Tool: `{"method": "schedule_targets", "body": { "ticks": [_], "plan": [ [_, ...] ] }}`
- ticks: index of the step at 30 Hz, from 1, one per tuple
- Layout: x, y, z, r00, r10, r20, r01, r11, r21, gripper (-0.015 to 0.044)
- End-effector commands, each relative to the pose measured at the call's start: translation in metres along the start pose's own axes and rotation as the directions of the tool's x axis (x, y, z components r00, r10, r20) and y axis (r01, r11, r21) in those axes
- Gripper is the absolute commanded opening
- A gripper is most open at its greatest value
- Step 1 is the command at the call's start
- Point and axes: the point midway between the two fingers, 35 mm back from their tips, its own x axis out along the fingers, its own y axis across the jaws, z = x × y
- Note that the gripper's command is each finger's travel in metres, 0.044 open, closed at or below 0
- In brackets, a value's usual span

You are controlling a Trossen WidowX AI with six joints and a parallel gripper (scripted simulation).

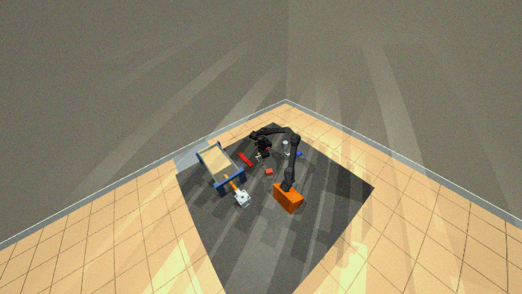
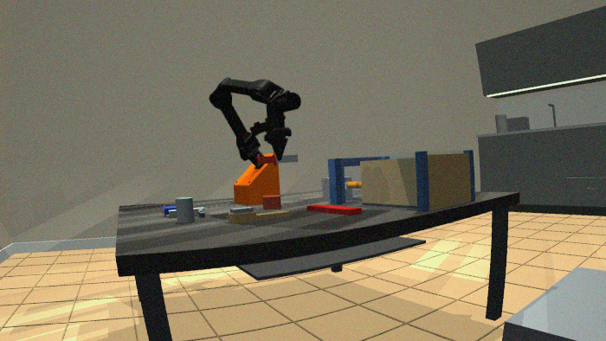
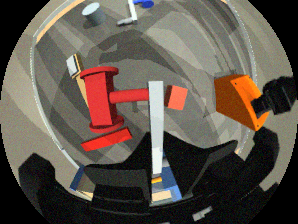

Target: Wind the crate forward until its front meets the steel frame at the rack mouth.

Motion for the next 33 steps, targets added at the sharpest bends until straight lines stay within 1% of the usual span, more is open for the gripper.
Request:
{"method": "schedule_targets", "body": {
  "ticks": [1,5,9,13,18,24,29,31,33],
  "plan": [
    [-0.001,-0.012,-0.02,1.0,0.0,-0.006,-0.001,0.977,-0.215,0.0],
    [-0.001,-0.023,-0.034,1.0,-0.001,-0.007,-0.002,0.919,-0.395,0.0],
    [0.0,-0.035,-0.047,1.0,-0.001,-0.005,-0.002,0.829,-0.56,0.0],
    [0.0,-0.047,-0.059,1.0,-0.001,-0.003,-0.001,0.709,-0.705,0.0],
    [0.001,-0.063,-0.072,1.0,0.0,0.002,0.002,0.526,-0.851,0.0],
    [0.002,-0.084,-0.086,1.0,0.003,0.011,0.01,0.269,-0.963,0.0],
    [0.004,-0.1,-0.095,1.0,0.006,0.019,0.019,0.047,-0.999,0.0],
    [0.004,-0.102,-0.097,1.0,0.007,0.021,0.021,0.016,-1.0,0.0],
    [0.004,-0.102,-0.097,1.0,0.007,0.021,0.021,0.016,-1.0,0.0]
  ]
}}
